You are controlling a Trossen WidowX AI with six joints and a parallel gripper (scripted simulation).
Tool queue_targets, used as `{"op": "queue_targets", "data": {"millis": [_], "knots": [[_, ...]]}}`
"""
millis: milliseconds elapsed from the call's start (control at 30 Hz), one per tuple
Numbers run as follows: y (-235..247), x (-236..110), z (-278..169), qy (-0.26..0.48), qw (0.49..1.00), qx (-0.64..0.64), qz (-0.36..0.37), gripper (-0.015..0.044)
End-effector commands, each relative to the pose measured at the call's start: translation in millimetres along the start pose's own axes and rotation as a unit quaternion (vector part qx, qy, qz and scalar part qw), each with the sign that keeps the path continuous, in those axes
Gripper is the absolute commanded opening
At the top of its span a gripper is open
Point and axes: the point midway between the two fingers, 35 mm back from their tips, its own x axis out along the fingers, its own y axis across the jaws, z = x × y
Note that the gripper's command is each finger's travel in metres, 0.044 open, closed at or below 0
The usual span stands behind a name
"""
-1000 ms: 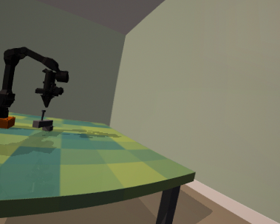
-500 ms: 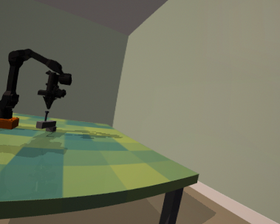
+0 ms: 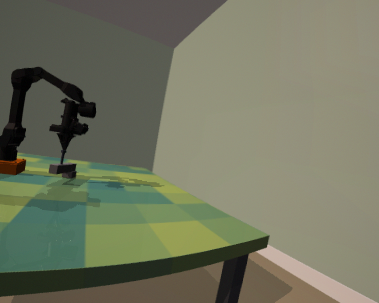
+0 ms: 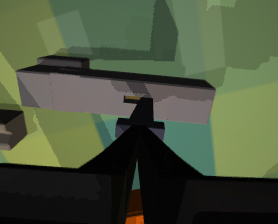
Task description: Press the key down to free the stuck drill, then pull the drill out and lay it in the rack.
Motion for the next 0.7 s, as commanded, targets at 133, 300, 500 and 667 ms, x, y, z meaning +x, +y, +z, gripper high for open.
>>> {"op": "queue_targets", "data": {"millis": [133,300,500,667], "knots": [[-0.5,4.7,-0.8,0.005,1.000,0.002,-0.002,0.0000],[-0.4,6.8,1.0,0.005,1.000,0.002,-0.002,0.0000],[-0.6,8.9,1.8,0.005,1.000,0.002,-0.002,0.0000],[-0.7,10.5,1.5,0.005,1.000,0.002,-0.002,0.0000]]}}
